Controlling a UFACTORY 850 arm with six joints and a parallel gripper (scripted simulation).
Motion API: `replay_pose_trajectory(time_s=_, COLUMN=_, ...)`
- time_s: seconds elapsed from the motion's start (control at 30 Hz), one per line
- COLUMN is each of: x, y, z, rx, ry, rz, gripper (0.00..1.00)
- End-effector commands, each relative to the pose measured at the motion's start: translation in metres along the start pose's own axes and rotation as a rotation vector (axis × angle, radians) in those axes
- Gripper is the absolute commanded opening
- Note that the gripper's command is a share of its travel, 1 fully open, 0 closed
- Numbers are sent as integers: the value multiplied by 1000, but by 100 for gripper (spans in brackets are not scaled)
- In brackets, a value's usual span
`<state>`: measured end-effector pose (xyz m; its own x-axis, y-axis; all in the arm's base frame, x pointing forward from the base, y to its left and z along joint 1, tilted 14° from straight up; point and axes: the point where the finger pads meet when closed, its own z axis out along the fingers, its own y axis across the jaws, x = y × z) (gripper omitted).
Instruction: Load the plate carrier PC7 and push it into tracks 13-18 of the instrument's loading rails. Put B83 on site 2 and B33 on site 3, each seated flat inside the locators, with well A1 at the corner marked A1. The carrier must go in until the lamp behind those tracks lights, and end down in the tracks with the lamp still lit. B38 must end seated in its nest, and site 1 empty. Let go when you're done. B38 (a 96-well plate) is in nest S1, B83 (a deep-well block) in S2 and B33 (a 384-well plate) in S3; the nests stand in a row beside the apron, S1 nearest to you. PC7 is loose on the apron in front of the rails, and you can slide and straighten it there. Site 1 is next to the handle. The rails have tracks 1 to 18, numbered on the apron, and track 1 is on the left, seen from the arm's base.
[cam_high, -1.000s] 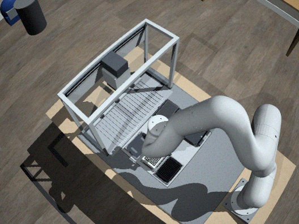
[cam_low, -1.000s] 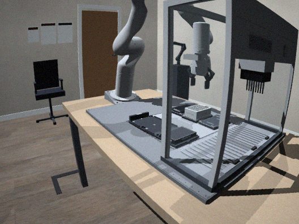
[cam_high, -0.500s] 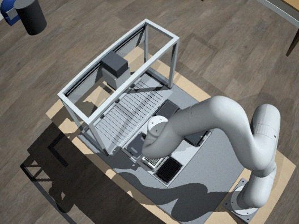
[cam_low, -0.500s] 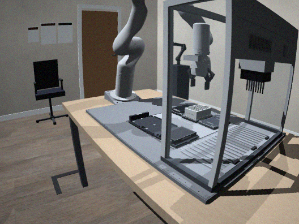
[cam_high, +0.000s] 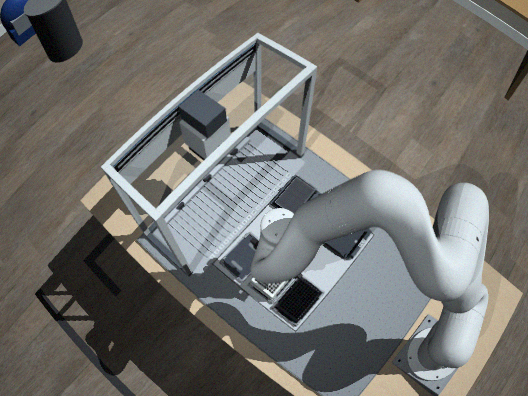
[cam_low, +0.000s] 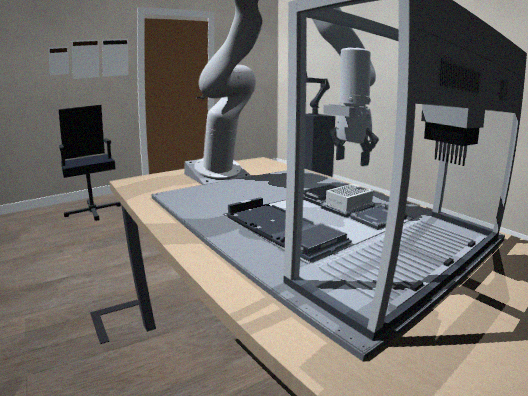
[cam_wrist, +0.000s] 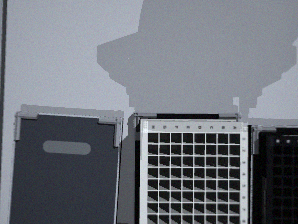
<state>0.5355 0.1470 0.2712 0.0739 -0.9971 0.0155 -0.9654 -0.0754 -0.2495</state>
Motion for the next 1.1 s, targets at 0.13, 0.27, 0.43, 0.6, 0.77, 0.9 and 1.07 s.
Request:
replay_pose_trajectory(time_s=0.13, x=0, y=-1, z=12, rx=3, ry=0, rz=0, gripper=100)
replay_pose_trajectory(time_s=0.27, x=0, y=-1, z=19, rx=3, ry=0, rz=0, gripper=100)
replay_pose_trajectory(time_s=0.43, x=0, y=-1, z=27, rx=2, ry=0, rz=0, gripper=100)
replay_pose_trajectory(time_s=0.6, x=0, y=-1, z=36, rx=2, ry=0, rz=0, gripper=100)
replay_pose_trajectory(time_s=0.77, x=0, y=-1, z=41, rx=2, ry=0, rz=0, gripper=100)
replay_pose_trajectory(time_s=0.9, x=0, y=-1, z=47, rx=2, ry=0, rz=0, gripper=100)
replay_pose_trajectory(time_s=1.07, x=0, y=-1, z=52, rx=2, ry=0, rz=0, gripper=100)
